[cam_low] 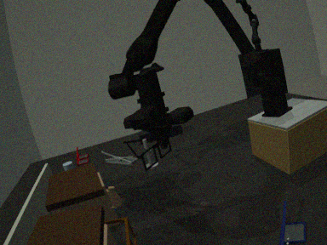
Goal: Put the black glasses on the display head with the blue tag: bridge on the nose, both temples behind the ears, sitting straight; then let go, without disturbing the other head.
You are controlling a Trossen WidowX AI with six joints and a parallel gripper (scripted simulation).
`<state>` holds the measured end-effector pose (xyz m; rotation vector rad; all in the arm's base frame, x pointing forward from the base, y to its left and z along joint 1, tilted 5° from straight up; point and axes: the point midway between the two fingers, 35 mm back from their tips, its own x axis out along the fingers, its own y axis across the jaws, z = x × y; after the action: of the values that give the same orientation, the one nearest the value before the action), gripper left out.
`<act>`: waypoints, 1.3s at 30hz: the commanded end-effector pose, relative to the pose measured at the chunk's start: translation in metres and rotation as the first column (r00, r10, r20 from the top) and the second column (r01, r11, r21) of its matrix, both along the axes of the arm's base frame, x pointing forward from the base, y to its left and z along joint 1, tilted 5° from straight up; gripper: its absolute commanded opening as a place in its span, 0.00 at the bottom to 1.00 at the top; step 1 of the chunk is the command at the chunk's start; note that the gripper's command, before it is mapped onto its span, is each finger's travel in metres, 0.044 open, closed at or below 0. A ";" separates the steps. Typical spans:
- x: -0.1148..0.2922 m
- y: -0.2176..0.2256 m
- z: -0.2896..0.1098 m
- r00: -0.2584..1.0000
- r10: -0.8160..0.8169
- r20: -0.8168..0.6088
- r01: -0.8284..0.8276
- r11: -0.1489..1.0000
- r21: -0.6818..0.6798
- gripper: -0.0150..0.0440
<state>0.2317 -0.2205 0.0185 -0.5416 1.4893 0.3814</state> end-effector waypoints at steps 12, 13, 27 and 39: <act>0.008 0.010 -0.001 1.000 0.000 0.000 0.000 1.000 -0.001 0.25; 0.008 0.010 -0.001 1.000 0.000 0.000 0.000 1.000 -0.001 0.25; 0.012 0.014 -0.001 1.000 0.000 0.000 0.000 1.000 0.000 0.25; 0.011 0.014 -0.001 1.000 0.000 0.000 0.000 1.000 0.000 0.25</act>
<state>0.2428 -0.2066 0.0177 -0.5408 1.4909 0.3816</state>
